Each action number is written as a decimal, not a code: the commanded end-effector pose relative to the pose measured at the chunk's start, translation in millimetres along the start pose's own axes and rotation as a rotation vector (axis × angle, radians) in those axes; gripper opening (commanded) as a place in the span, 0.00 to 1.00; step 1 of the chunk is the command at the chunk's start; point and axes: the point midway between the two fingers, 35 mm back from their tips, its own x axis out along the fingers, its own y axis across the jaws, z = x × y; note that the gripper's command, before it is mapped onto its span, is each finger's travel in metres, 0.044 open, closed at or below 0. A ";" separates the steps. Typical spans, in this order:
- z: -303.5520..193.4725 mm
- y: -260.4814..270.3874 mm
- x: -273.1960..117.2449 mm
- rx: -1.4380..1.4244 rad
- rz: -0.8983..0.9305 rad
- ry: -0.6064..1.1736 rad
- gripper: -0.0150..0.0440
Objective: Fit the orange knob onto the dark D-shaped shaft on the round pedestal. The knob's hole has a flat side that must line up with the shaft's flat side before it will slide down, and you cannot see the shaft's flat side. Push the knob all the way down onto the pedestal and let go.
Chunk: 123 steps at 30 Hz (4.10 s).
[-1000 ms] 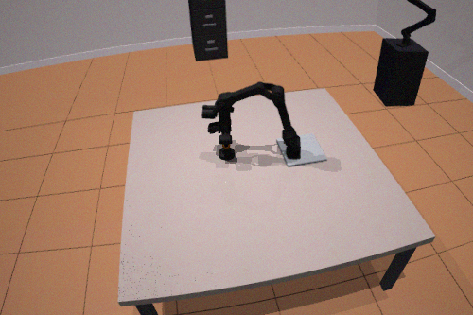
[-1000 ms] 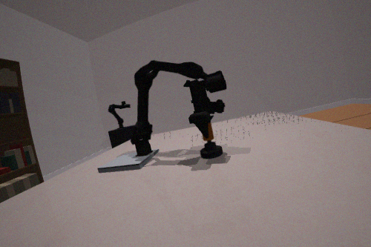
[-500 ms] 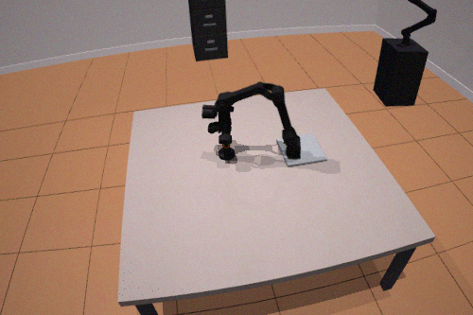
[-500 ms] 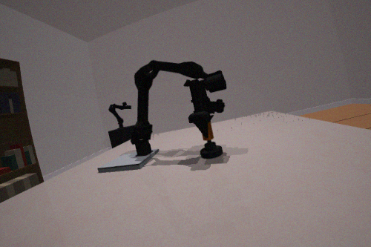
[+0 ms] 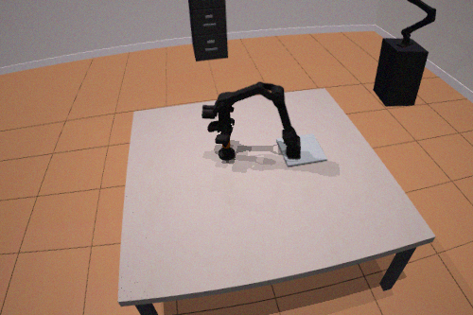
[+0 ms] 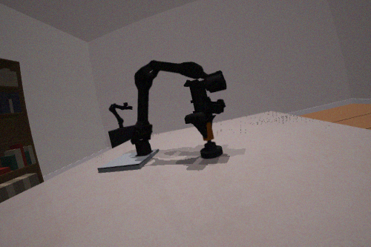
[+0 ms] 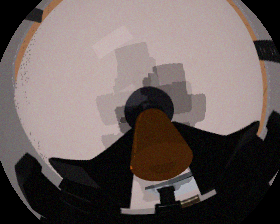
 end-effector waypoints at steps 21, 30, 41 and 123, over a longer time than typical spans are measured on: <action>1.2 -0.8 -0.9 0.008 -0.005 -0.002 0.25; 0.3 -0.8 -3.2 0.178 -0.005 -0.002 0.25; 0.8 -0.5 0.9 0.217 -0.004 -0.003 0.25; -0.1 -0.7 -0.2 0.636 -0.004 -0.003 0.25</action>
